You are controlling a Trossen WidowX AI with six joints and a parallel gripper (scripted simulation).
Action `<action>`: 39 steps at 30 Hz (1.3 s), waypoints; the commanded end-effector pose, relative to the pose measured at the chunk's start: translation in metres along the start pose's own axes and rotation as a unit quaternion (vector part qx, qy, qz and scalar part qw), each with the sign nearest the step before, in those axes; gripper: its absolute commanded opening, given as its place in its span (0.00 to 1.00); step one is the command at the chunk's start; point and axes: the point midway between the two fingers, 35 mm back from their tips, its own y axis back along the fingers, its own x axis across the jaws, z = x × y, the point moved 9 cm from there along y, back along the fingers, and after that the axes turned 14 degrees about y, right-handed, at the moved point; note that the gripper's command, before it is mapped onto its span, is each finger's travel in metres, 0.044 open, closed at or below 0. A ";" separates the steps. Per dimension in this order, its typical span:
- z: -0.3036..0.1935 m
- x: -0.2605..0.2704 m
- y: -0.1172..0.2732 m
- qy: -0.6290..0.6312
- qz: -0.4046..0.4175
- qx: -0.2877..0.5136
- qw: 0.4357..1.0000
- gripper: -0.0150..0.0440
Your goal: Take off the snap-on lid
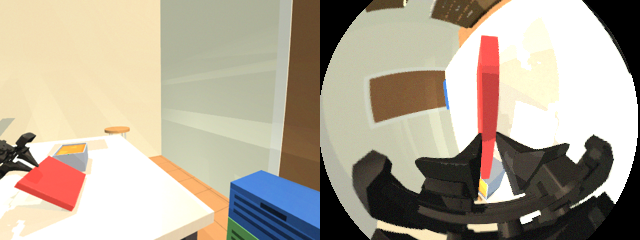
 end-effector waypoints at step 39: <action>-0.011 -0.029 -0.025 -0.003 -0.005 0.007 1.000 0.25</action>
